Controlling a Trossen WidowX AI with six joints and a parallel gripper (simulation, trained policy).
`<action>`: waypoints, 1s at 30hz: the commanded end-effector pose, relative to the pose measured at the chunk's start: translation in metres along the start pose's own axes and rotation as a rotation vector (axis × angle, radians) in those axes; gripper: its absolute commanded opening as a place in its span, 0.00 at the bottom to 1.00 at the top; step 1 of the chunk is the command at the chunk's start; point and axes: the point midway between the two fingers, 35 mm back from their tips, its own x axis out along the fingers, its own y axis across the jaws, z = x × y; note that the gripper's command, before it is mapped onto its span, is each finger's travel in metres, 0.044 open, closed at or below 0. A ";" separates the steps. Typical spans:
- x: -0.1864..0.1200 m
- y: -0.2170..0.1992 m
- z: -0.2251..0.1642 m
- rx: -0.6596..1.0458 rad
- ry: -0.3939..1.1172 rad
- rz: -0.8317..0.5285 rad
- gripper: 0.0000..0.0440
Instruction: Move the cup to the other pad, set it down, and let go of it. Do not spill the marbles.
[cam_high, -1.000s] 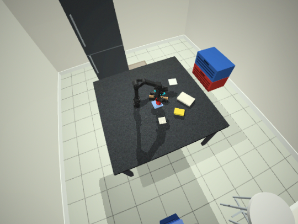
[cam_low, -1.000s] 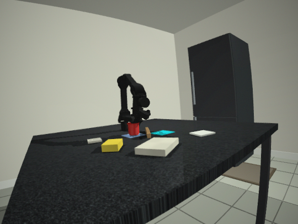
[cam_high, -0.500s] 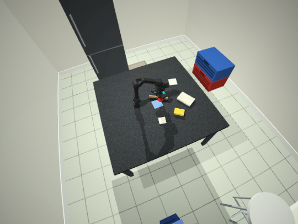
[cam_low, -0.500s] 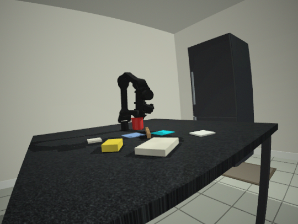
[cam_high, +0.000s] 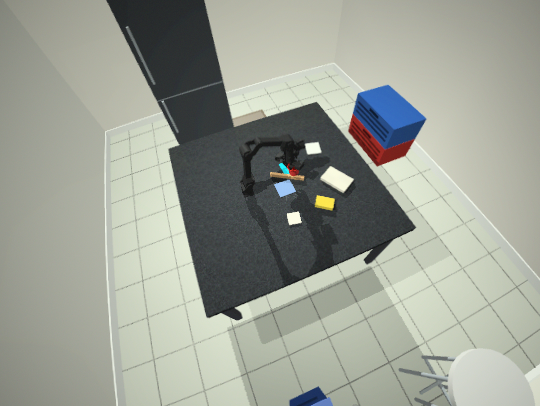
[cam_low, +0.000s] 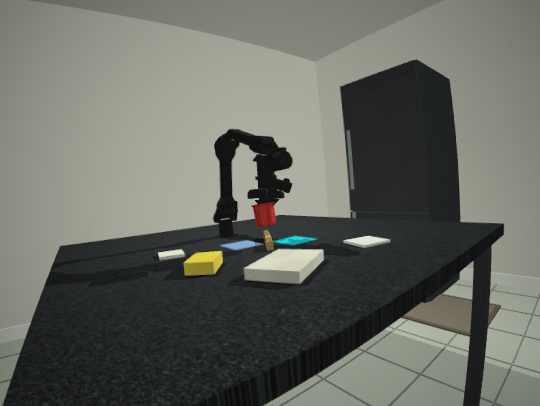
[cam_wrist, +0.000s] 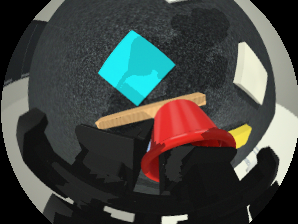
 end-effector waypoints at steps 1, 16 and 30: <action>-0.002 0.007 0.016 -0.017 -0.026 -0.004 0.00; 0.005 0.044 0.065 -0.090 -0.099 -0.023 0.00; 0.035 0.078 0.079 -0.116 -0.101 -0.024 0.00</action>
